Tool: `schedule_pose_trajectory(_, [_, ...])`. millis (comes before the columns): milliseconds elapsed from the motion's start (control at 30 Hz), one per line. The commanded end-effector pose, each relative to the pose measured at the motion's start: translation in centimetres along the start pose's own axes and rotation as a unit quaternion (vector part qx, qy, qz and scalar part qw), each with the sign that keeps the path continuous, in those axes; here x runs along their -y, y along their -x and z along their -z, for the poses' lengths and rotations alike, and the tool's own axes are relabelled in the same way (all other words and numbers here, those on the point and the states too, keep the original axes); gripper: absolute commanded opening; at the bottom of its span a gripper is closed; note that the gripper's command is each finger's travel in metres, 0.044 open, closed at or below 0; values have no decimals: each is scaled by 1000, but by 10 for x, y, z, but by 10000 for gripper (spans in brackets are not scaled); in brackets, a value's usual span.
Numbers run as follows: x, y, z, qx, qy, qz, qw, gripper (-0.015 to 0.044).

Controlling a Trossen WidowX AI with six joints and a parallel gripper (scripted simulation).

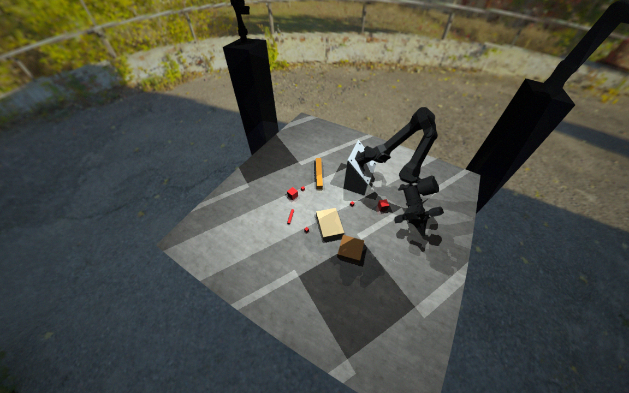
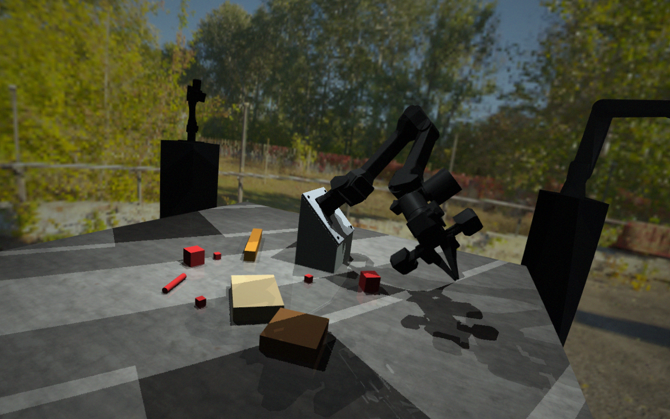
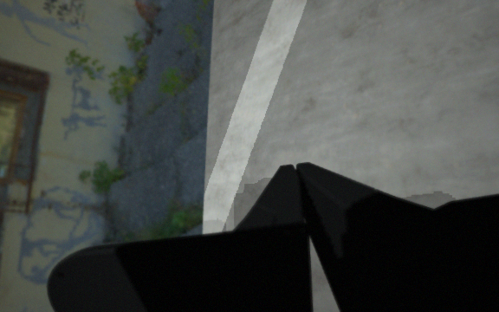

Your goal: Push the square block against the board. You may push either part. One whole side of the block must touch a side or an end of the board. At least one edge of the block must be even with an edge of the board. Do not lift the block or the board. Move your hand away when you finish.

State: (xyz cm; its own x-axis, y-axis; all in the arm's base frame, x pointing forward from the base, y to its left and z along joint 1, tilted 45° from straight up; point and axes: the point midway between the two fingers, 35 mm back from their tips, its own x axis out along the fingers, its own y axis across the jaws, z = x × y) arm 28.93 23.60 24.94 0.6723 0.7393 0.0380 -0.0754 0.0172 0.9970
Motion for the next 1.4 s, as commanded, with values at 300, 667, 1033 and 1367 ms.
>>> schedule_pose_trajectory(300, [99,-24,-79,20,31,204,978,0])
schedule_pose_trajectory(667, [196,4,-152,2,2,367,930,0])
schedule_pose_trajectory(1033, [287,67,-202,-56,-88,472,875,0])
schedule_pose_trajectory(1367, [352,132,-218,-125,-230,481,837,0])
